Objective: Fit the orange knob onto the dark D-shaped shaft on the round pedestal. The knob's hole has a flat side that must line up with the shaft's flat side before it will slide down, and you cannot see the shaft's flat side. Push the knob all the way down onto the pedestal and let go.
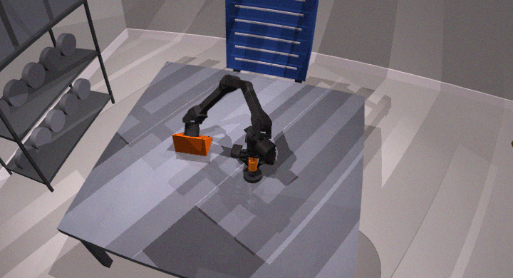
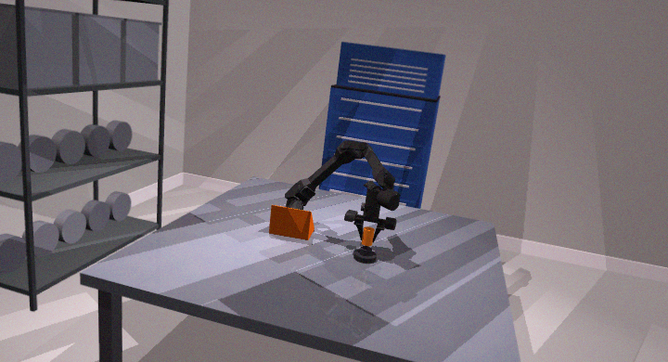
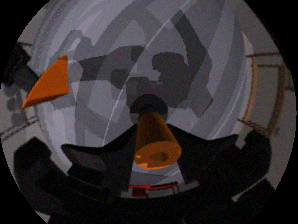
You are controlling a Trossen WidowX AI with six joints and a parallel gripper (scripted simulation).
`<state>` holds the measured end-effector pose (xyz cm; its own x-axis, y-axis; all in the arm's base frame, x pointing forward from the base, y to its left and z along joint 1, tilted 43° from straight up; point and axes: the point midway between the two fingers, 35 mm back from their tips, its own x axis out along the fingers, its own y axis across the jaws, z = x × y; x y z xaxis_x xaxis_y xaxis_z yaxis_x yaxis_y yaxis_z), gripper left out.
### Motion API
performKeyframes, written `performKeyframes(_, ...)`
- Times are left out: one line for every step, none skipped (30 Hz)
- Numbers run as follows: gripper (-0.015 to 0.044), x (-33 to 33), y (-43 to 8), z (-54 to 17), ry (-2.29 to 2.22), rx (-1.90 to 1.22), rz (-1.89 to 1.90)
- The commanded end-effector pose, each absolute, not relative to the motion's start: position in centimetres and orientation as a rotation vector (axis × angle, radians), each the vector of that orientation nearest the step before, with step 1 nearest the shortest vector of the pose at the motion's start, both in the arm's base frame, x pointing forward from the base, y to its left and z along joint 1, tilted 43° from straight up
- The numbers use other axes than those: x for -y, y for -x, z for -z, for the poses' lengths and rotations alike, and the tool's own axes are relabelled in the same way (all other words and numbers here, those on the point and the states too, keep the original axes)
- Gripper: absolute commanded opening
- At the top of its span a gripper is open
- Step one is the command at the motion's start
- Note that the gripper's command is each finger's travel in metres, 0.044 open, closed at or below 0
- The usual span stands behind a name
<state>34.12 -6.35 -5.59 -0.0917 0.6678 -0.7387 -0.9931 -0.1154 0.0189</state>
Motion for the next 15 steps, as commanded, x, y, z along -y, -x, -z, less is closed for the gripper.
performKeyframes(0.0,6.17,-33.92,5.58,0.688,-0.632,-1.586)
performKeyframes(0.0,6.17,-33.93,5.59,0.688,-0.632,-1.586)
performKeyframes(0.0,6.15,-33.96,5.6,0.688,-0.632,-1.586)
performKeyframes(0.0,6.14,-33.99,5.62,0.688,-0.632,-1.586)
performKeyframes(0.0,6.12,-34.01,5.63,0.688,-0.632,-1.586)
performKeyframes(0.0,6.12,-34.03,5.65,0.688,-0.632,-1.586)
performKeyframes(0.0,6.15,-34.05,5.62,0.688,-0.632,-1.586)
performKeyframes(0.0,6.13,-34.09,5.67,0.688,-0.632,-1.586)
performKeyframes(0.0,6.16,-34.1,5.64,0.688,-0.632,-1.586)
performKeyframes(0.0,6.2,-34.14,5.63,0.688,-0.632,-1.586)
performKeyframes(0.0,6.22,-34.17,5.64,0.688,-0.632,-1.586)
performKeyframes(0.0,6.23,-34.19,5.65,0.688,-0.632,-1.586)
performKeyframes(0.0,6.25,-34.2,5.67,0.688,-0.632,-1.586)
performKeyframes(0.0,6.26,-34.22,5.69,0.689,-0.632,-1.586)
performKeyframes(0.0,6.28,-34.24,5.7,0.689,-0.632,-1.586)
